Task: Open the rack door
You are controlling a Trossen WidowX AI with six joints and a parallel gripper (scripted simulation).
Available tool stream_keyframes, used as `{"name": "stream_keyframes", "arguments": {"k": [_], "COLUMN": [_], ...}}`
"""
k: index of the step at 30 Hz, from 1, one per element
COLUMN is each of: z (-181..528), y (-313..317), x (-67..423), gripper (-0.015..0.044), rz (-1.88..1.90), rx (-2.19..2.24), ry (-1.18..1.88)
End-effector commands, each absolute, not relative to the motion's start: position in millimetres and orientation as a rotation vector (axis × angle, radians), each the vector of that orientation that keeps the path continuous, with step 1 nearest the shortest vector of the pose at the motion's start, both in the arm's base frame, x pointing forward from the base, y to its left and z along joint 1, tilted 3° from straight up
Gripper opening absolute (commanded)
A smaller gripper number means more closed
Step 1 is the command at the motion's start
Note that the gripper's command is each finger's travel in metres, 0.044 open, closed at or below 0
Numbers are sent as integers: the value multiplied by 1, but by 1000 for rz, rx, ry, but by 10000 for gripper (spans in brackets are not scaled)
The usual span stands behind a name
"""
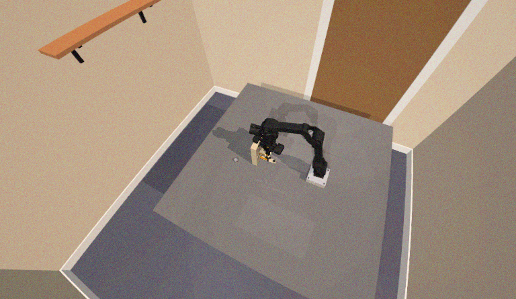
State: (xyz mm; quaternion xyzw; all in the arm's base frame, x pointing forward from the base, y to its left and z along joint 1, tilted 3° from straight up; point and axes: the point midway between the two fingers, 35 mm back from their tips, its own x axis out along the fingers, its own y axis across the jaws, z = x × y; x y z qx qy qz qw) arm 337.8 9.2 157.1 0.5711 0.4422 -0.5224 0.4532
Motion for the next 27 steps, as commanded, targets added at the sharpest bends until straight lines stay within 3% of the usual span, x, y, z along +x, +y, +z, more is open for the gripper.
{"name": "stream_keyframes", "arguments": {"k": [1, 27], "z": [157, 155], "y": [9, -4], "x": [337, 314], "gripper": [10, 10], "rz": [-1282, -916], "rx": [1402, 1017], "ry": [1097, 1309]}}
